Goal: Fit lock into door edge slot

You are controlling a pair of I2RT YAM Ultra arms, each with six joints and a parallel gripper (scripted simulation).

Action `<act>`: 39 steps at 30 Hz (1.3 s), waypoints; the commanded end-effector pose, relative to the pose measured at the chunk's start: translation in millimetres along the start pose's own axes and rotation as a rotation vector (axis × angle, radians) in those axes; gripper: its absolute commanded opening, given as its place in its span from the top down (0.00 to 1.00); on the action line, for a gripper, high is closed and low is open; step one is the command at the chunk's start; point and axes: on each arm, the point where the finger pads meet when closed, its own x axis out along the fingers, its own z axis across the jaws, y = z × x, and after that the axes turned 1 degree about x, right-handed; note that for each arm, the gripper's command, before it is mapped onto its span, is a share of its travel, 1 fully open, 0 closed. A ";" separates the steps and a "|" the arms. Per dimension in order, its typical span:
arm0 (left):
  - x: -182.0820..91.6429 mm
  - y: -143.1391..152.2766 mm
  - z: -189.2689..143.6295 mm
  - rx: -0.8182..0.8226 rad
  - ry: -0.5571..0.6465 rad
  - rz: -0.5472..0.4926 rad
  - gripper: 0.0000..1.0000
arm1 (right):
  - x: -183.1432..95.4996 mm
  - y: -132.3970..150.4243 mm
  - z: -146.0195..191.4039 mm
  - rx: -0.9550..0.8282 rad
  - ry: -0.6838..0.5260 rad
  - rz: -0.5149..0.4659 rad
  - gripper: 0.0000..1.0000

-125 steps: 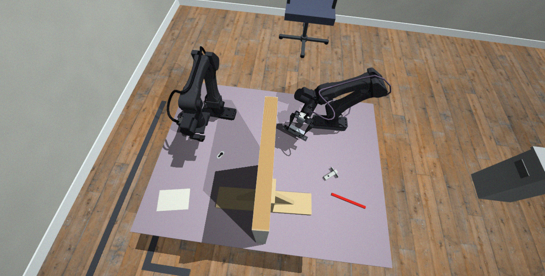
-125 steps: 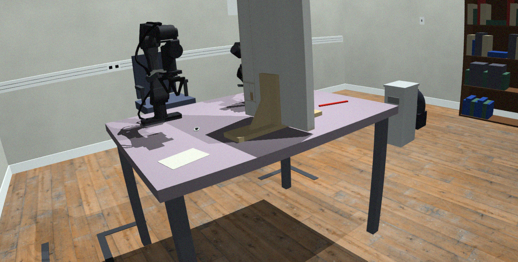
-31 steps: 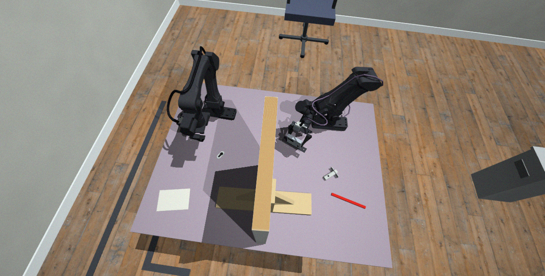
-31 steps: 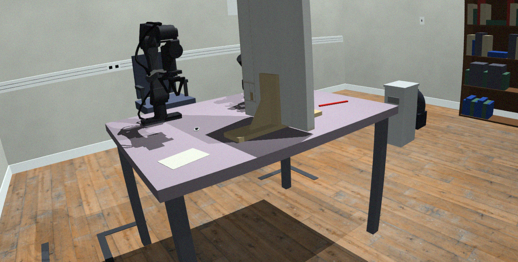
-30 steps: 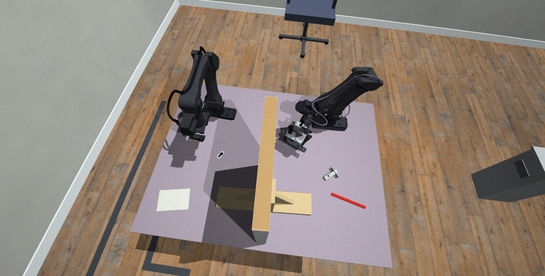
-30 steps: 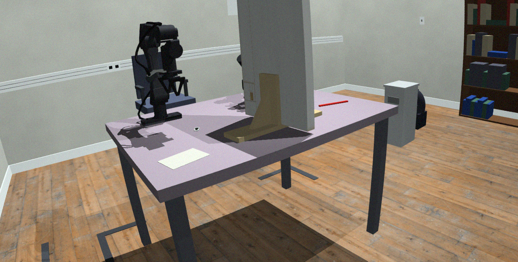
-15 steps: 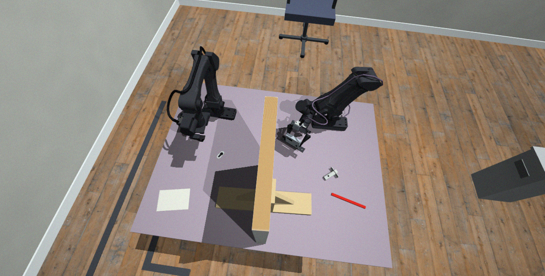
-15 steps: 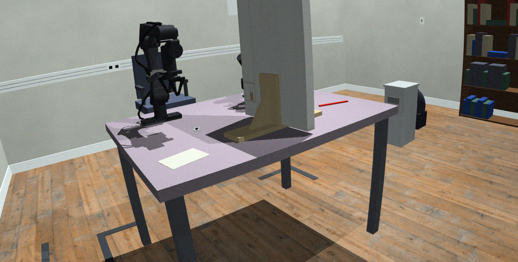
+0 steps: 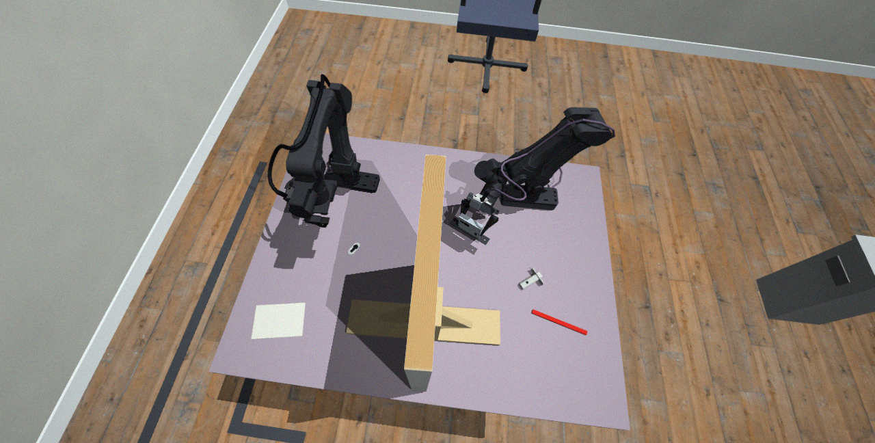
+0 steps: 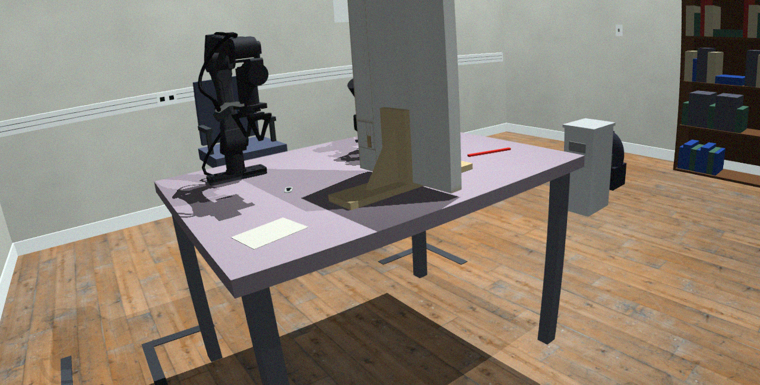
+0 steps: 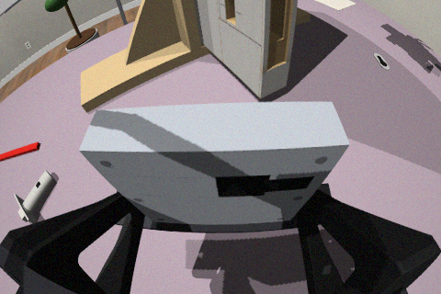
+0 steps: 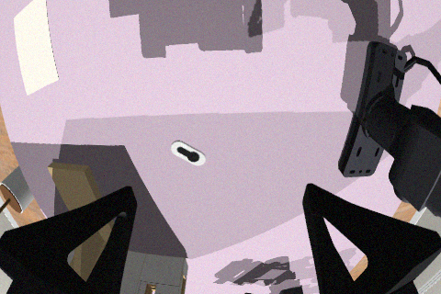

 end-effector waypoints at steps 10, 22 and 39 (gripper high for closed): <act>1.1 -19.3 -0.3 -0.048 -0.008 -0.069 0.23 | -3.0 0.0 -0.7 0.000 -0.003 -0.007 0.00; 14.0 -2.5 -3.8 -0.040 -0.012 -0.061 0.23 | -3.0 0.0 -0.7 0.000 -0.003 -0.007 0.00; 28.2 16.7 -7.2 -0.039 -0.012 -0.061 0.23 | -3.0 0.0 -0.7 0.000 -0.003 -0.007 0.00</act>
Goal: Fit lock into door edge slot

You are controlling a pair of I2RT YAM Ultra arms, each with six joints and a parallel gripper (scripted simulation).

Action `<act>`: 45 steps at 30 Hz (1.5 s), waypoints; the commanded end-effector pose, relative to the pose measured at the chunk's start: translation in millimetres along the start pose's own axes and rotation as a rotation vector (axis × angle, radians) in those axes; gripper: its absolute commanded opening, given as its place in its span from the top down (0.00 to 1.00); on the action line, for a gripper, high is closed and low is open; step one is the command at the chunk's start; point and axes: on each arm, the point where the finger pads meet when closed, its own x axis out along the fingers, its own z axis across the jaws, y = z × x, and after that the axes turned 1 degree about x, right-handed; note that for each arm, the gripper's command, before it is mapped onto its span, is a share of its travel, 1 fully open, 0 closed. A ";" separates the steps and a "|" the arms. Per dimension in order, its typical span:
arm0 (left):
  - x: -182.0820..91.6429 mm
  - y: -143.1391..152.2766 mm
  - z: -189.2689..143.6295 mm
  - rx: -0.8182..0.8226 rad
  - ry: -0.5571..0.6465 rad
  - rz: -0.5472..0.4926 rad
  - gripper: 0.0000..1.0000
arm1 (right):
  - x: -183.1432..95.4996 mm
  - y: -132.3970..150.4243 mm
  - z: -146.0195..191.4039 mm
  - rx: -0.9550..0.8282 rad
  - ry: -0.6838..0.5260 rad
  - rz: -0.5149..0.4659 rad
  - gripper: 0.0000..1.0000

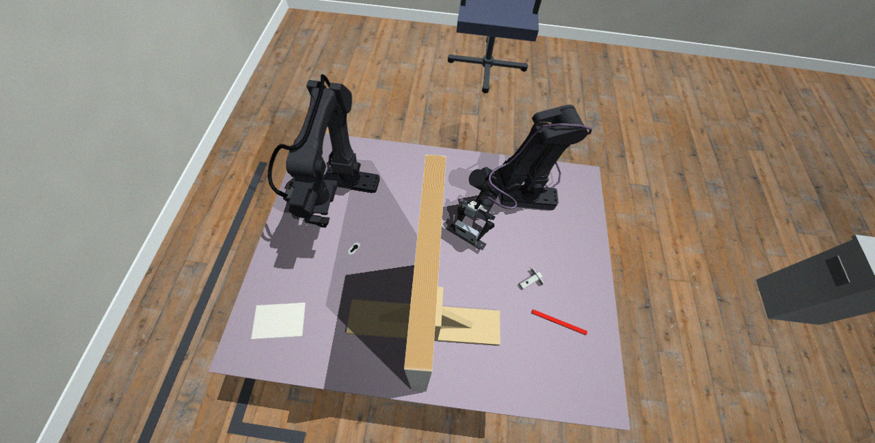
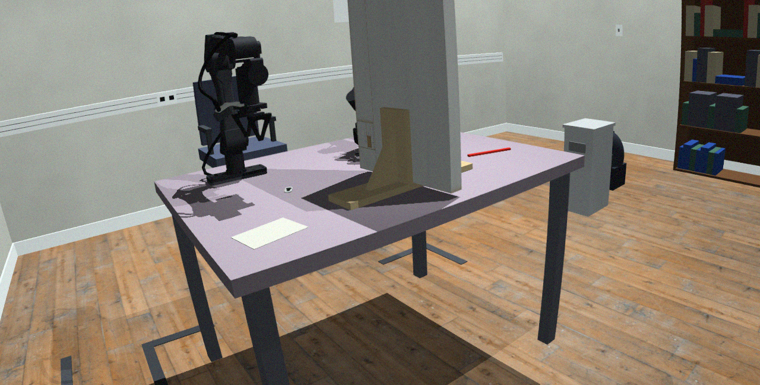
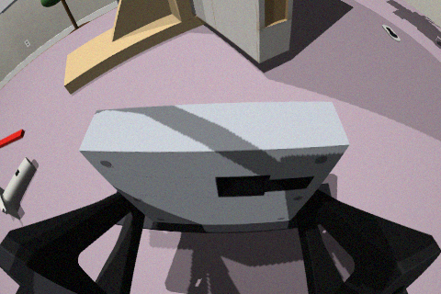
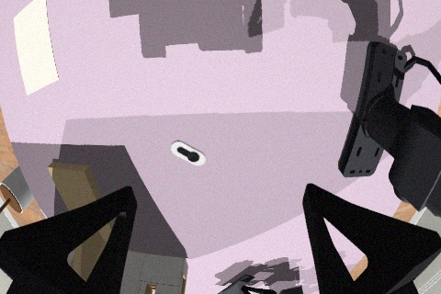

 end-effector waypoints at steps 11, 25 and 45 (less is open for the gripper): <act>9.0 -7.7 -0.5 -0.071 -0.001 -0.102 0.23 | -3.0 0.0 -0.7 0.000 -0.003 -0.007 0.00; 15.6 10.3 1.8 -0.071 -0.002 -0.102 0.23 | -3.0 0.0 -0.7 0.000 -0.003 -0.007 0.00; 17.6 20.8 4.5 -0.078 -0.002 -0.102 0.23 | -3.0 0.0 -0.7 0.000 -0.003 -0.007 0.00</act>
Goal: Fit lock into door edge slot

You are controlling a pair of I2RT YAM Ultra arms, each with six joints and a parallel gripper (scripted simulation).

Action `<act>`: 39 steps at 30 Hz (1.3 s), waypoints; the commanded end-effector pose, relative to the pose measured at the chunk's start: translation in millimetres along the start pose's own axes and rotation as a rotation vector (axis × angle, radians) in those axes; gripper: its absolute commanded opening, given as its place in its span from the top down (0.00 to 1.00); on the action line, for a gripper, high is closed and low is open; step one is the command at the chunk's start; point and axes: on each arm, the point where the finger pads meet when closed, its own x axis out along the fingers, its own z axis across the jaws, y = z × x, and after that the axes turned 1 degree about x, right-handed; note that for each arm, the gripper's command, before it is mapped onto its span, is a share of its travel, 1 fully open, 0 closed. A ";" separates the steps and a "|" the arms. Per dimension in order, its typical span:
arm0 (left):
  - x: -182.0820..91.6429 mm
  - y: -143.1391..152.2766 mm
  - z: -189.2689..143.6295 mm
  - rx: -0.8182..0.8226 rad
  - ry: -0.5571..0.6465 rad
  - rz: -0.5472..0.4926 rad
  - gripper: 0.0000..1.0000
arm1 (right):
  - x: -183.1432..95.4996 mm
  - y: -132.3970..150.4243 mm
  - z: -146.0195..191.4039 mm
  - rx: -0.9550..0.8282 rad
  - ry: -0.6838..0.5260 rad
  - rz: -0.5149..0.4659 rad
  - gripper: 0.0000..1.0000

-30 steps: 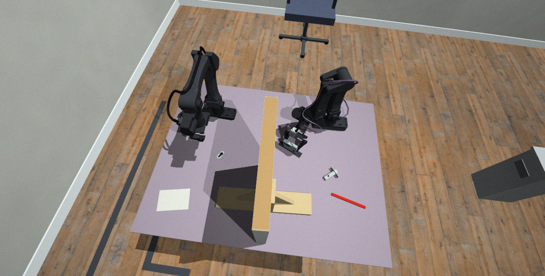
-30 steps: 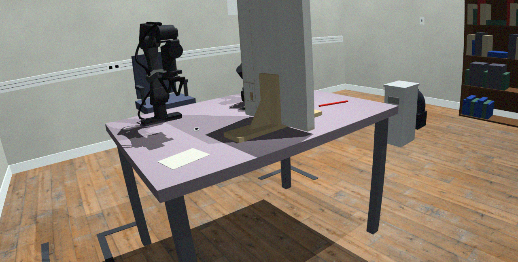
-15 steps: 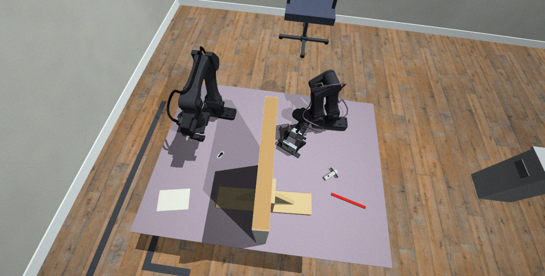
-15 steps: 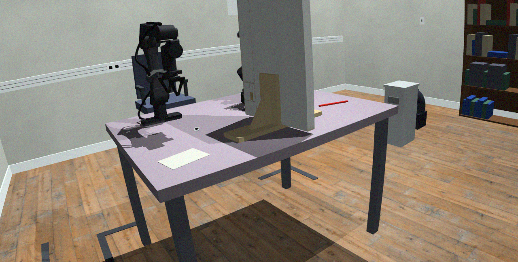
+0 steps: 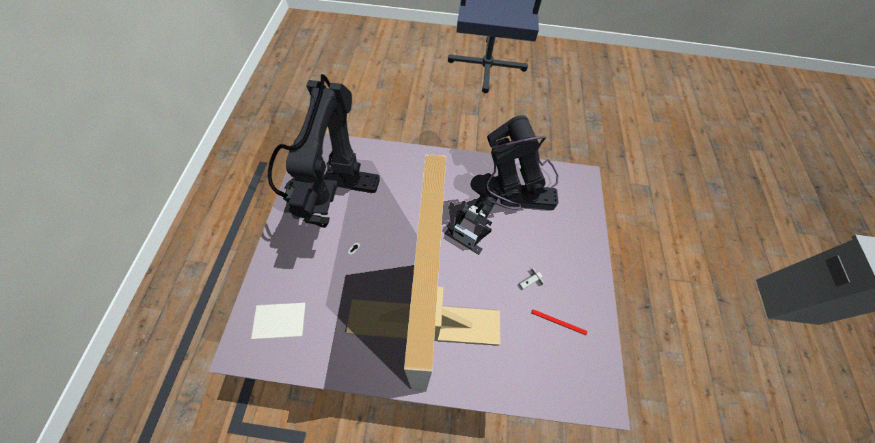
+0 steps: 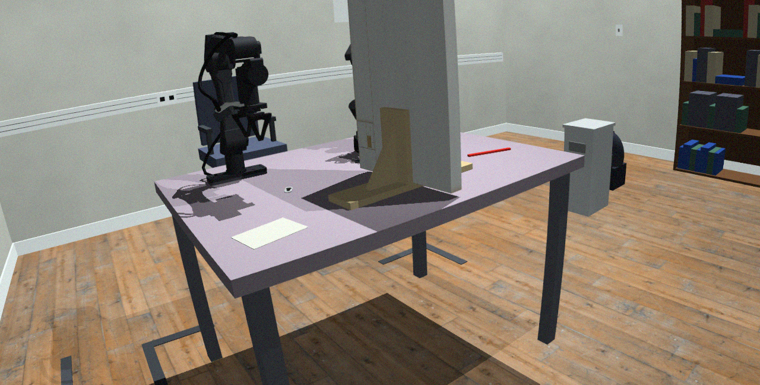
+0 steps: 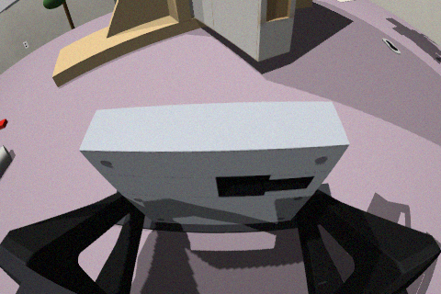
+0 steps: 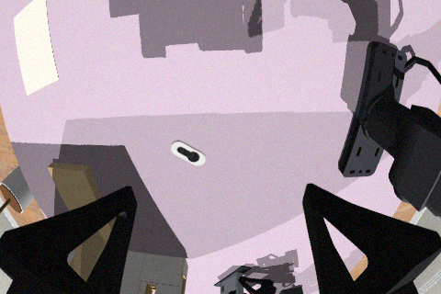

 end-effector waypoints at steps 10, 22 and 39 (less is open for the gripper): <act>0.2 -3.1 1.1 -0.023 -0.021 -0.005 0.23 | -3.0 0.0 -0.7 0.000 -0.003 -0.007 0.00; 1.5 -6.6 -3.1 -0.027 -0.015 -0.011 0.23 | -3.0 0.0 -0.7 0.000 -0.003 -0.007 0.00; -0.3 -1.4 0.4 -0.015 -0.008 -0.005 0.23 | -3.0 0.0 -0.7 0.000 -0.003 -0.007 0.00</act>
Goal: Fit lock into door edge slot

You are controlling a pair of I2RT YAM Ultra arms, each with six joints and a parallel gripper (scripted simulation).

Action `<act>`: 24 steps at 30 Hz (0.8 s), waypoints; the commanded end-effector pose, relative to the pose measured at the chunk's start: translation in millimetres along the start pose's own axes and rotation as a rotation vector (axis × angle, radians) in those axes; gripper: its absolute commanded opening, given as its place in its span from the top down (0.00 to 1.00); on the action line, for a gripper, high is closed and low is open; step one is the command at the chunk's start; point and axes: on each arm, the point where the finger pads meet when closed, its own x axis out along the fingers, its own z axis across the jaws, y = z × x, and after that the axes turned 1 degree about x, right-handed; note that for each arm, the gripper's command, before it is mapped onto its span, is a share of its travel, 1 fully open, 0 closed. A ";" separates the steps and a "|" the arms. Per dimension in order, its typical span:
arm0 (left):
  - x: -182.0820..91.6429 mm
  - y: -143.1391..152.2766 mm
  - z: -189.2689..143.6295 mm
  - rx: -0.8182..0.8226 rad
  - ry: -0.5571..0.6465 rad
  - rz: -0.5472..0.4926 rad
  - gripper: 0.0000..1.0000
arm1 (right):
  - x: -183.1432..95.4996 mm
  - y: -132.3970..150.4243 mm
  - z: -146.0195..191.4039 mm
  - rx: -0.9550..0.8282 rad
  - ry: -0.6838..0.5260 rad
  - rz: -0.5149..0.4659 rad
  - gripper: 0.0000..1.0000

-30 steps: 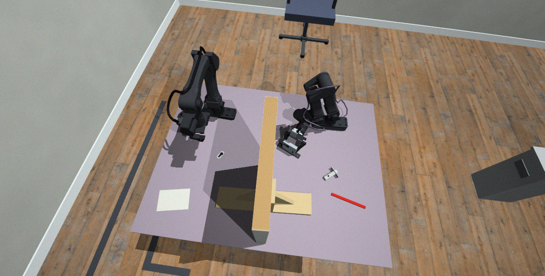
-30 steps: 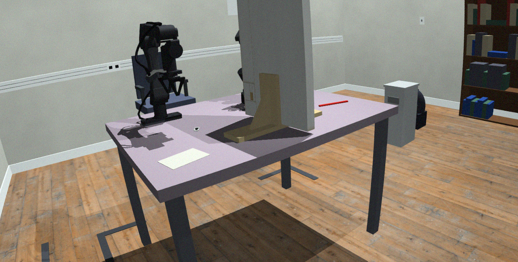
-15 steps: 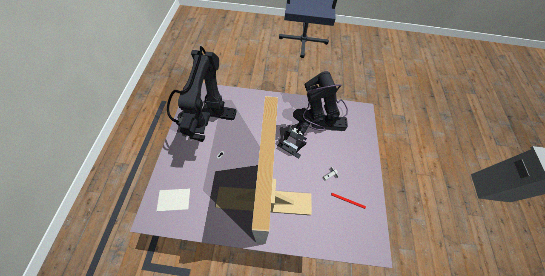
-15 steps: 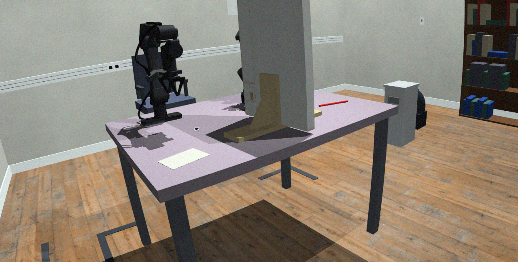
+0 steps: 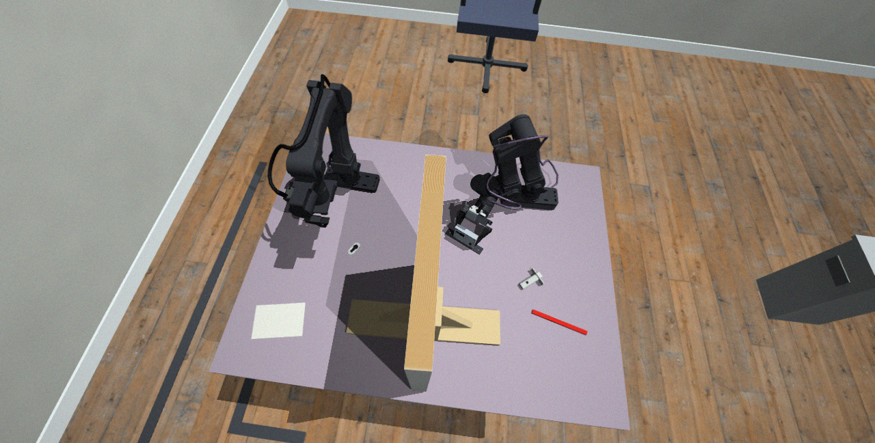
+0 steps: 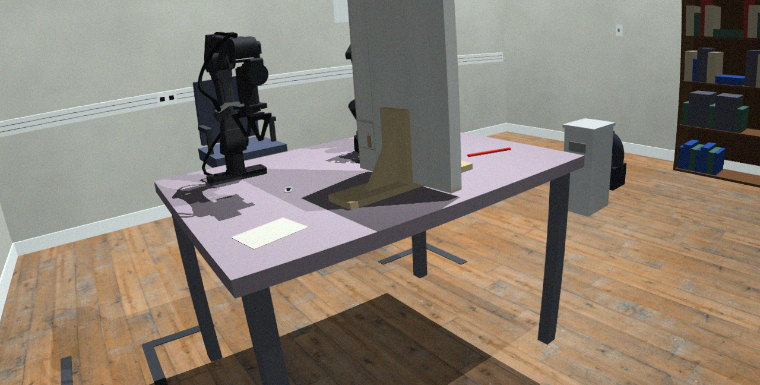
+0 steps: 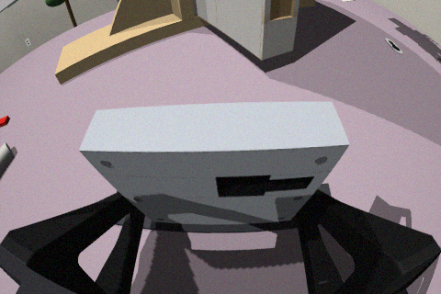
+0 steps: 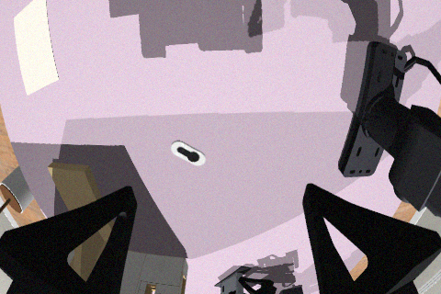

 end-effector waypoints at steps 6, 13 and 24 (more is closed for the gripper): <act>0.3 -3.1 -1.1 -0.009 0.002 -0.010 0.01 | -3.0 0.0 -0.7 0.000 -0.003 -0.007 0.00; 0.3 -3.1 -1.1 -0.009 0.002 -0.010 0.00 | -3.0 0.0 -0.7 0.000 -0.003 -0.007 0.00; 0.3 -3.1 -1.1 -0.009 0.002 -0.010 0.00 | -3.0 0.0 -0.7 0.000 -0.003 -0.007 0.00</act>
